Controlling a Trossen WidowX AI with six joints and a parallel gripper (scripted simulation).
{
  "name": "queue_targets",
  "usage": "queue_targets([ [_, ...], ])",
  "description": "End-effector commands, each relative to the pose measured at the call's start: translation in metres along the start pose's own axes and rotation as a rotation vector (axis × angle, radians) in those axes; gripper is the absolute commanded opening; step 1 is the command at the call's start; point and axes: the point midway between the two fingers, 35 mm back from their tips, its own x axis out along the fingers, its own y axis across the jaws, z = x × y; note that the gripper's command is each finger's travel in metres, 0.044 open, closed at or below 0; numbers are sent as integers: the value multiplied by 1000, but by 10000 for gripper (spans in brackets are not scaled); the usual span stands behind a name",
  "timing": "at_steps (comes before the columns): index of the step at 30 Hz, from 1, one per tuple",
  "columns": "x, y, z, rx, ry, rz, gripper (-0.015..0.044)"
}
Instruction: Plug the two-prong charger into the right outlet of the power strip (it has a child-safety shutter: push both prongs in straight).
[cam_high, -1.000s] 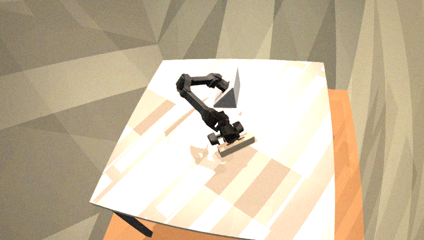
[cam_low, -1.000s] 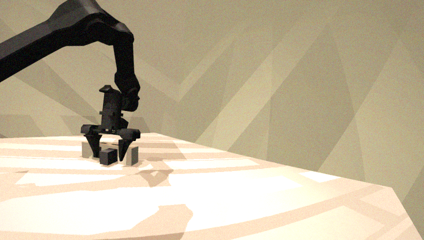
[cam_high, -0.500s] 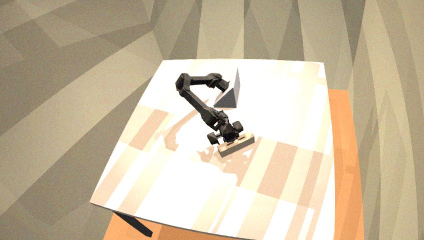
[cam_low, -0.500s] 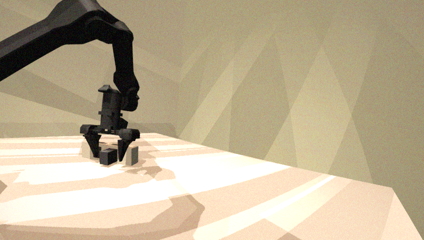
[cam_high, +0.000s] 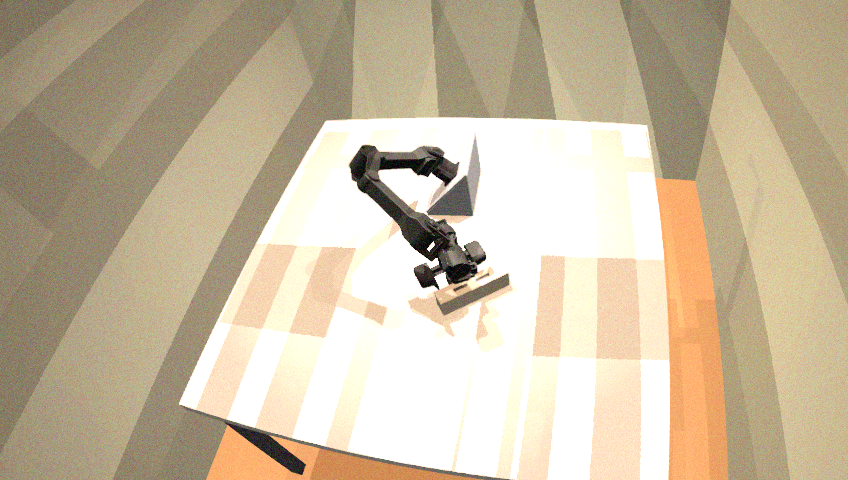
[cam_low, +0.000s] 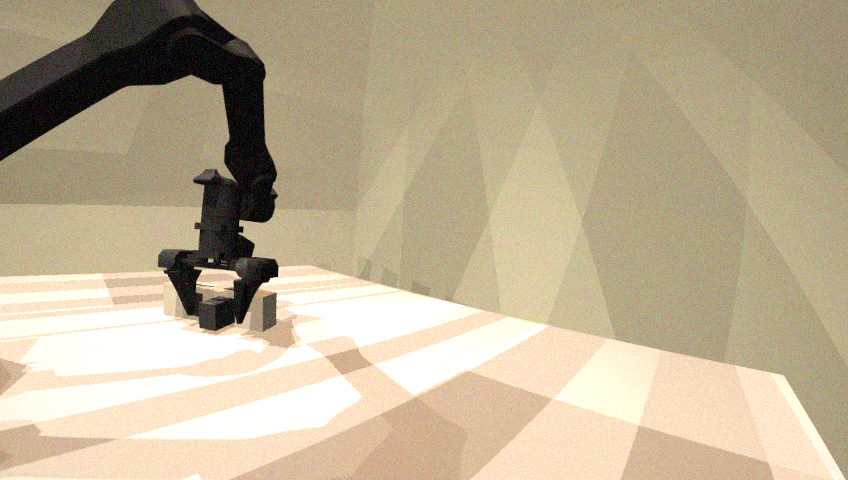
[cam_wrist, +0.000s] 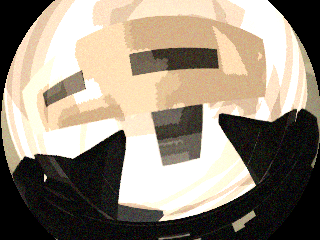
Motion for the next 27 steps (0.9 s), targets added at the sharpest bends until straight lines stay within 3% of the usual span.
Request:
queue_targets([
  [1,1,1,-3,-4,1,-1,440],
  [27,2,0,-20,-3,-1,-1,440],
])
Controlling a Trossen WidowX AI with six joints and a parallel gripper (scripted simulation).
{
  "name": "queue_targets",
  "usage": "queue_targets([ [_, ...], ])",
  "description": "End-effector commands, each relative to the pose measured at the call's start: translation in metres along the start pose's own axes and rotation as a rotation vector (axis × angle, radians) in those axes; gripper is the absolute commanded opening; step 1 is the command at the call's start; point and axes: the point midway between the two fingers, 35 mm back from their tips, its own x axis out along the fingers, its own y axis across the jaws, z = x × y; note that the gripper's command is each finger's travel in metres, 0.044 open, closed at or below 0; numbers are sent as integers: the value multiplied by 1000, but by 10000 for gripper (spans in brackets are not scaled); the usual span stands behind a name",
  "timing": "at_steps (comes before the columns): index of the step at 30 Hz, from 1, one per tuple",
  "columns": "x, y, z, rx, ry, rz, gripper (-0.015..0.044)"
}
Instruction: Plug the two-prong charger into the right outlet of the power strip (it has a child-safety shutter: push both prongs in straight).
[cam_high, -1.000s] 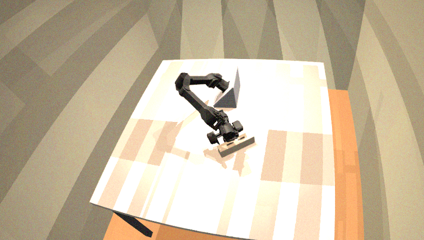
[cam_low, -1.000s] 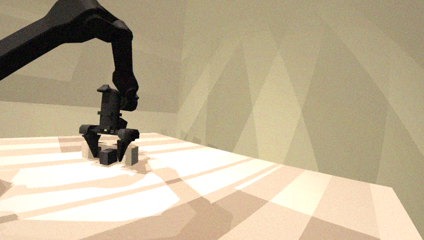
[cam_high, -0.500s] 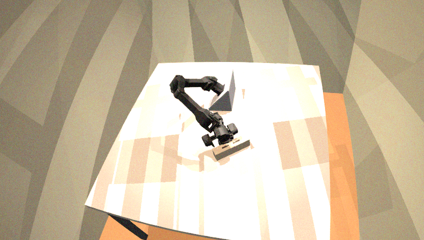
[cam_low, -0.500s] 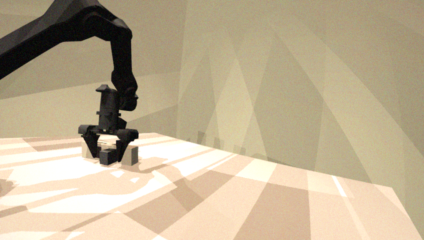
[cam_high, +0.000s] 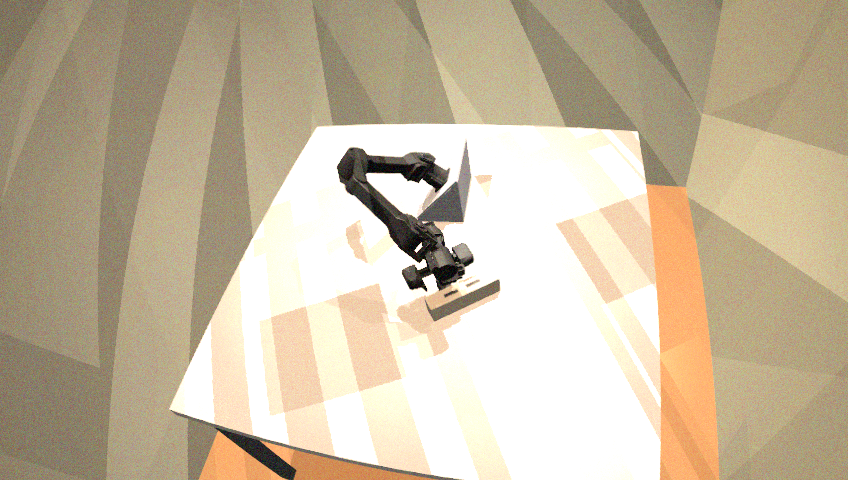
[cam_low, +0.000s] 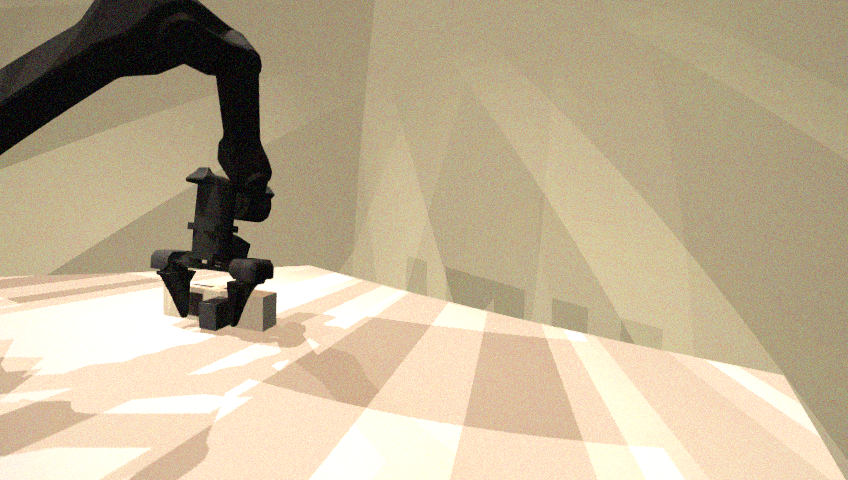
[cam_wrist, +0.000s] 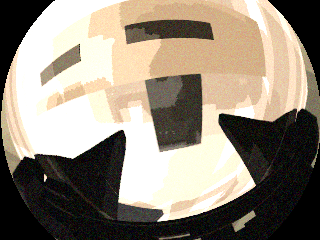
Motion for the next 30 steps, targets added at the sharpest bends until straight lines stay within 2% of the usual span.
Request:
queue_targets([
  [1,1,0,-6,-5,2,-3,440],
  [30,3,0,-37,-7,4,-3,440],
])
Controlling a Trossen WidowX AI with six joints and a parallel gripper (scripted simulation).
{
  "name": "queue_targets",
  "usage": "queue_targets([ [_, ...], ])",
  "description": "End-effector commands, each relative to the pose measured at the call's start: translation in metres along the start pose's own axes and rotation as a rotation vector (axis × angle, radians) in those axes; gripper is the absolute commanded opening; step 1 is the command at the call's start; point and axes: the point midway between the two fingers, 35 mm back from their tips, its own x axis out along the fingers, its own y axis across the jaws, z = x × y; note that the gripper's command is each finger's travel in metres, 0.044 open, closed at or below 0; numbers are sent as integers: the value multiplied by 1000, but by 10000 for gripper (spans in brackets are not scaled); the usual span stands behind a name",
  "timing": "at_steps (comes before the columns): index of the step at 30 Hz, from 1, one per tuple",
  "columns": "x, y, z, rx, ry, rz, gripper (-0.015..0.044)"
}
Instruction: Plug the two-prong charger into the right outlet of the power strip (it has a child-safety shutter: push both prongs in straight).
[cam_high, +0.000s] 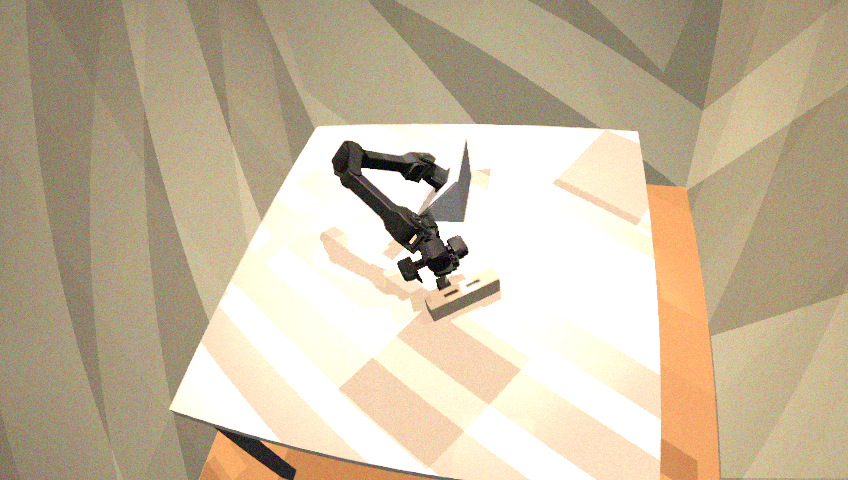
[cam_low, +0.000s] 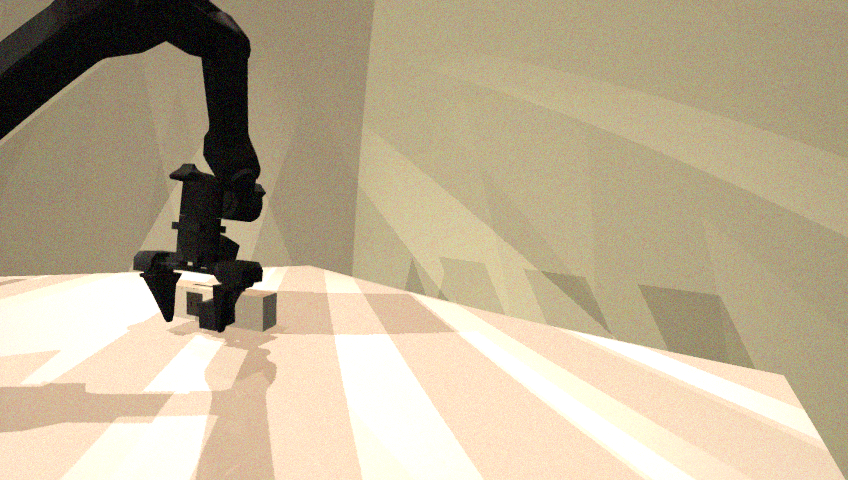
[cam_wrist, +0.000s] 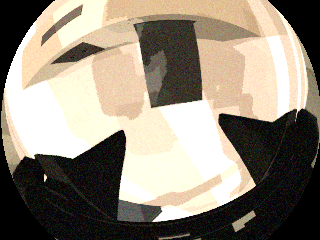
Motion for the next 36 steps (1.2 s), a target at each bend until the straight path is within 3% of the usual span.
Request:
queue_targets([
  [1,1,0,-6,-5,3,-6,440],
  [12,-3,1,-9,2,-35,4,440],
  [22,-75,3,3,-8,-589,-2,440],
  [36,-77,3,3,-8,-600,-4,440],
])
